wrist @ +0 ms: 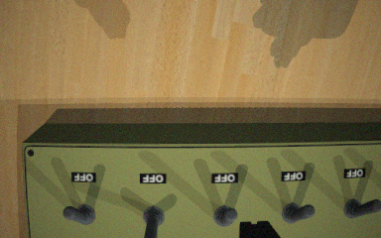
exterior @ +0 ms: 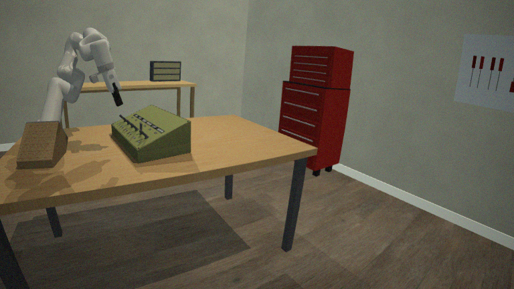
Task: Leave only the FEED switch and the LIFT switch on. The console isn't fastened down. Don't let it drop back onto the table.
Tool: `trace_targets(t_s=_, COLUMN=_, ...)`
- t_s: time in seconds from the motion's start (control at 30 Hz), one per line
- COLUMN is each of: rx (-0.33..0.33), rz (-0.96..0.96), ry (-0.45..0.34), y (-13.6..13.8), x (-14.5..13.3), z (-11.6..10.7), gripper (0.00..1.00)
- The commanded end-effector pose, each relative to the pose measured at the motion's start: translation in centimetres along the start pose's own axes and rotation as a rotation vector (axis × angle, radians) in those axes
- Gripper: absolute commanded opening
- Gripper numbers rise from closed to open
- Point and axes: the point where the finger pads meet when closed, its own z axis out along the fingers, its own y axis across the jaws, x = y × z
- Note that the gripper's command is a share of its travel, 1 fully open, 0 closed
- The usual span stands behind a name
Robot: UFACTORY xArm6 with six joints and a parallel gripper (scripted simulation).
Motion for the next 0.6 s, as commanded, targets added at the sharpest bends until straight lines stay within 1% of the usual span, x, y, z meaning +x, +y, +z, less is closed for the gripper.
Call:
trace_targets(t_s=0.0, rx=0.013, rz=0.001, ry=-0.004, y=5.4, x=1.1, z=-0.2, gripper=0.00)
trace_targets(t_s=0.03, rx=0.013, rz=0.001, ry=-0.004, y=5.4, x=1.1, z=-0.2, gripper=0.00)
trace_targets(t_s=0.1, rx=0.013, rz=0.001, ry=-0.003, y=7.3, x=1.8, z=0.1, gripper=0.00)
trace_targets(t_s=0.57, rx=0.013, rz=0.001, ry=-0.003, y=7.7, x=2.0, z=0.2, gripper=0.00)
